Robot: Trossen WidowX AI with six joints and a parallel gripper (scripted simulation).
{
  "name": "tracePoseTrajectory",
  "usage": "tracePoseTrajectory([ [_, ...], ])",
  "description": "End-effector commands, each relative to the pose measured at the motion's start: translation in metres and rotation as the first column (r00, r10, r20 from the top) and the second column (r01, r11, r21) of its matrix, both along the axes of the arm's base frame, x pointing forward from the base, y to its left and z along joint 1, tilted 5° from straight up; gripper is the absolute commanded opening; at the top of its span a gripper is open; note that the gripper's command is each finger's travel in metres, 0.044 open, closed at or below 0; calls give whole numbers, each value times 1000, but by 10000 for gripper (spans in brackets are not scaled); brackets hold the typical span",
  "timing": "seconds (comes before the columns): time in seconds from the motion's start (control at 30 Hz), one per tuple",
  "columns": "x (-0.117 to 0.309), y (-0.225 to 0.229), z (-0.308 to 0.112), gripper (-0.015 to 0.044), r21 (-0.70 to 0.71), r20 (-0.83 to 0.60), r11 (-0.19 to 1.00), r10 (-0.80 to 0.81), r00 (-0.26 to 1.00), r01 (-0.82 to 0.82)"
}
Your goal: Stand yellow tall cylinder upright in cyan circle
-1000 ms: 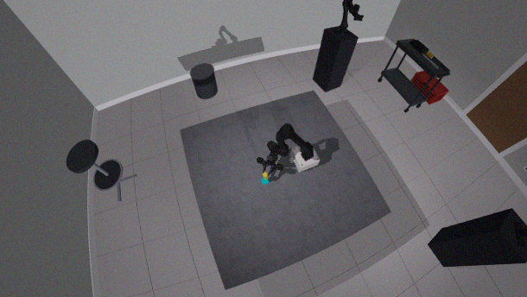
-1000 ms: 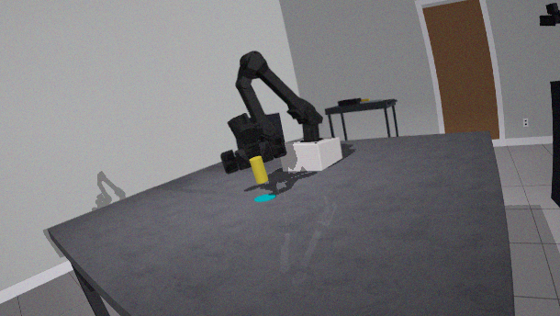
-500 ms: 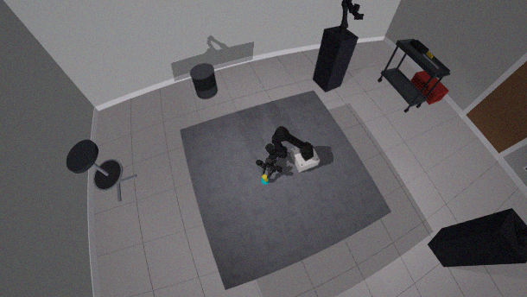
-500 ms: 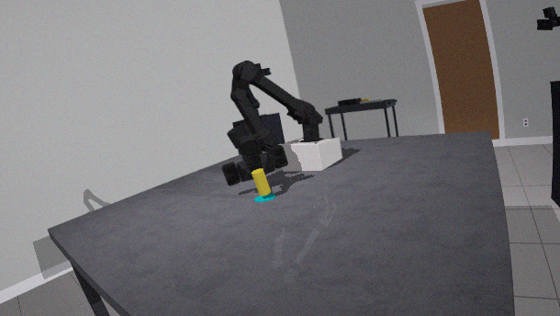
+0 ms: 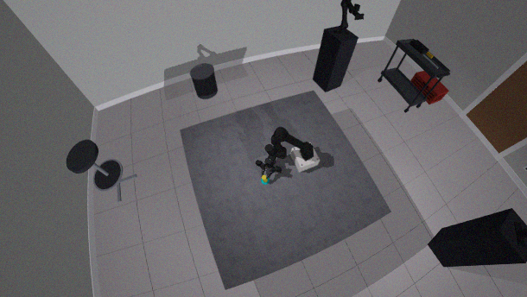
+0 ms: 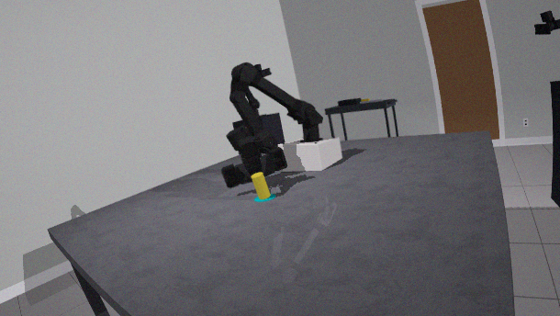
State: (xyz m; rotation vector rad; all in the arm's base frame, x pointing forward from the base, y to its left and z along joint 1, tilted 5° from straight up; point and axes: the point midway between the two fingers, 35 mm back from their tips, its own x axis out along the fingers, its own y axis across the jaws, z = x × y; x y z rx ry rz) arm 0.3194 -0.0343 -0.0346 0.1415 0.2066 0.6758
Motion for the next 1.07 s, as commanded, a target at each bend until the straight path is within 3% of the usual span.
tracePoseTrajectory([
  [0.0,0,0,0,236,-6,5,1000,-1,1000,1],
  [0.23,0,0,0,400,-6,5,1000,-1,1000,1],
  [0.4,1,-1,4,400,-8,11,1000,-2,1000,2],
  [0.87,-5,-2,80,400,-60,131,998,-19,991,27],
  [1.03,5,-6,79,400,-63,106,997,-38,994,45],
])
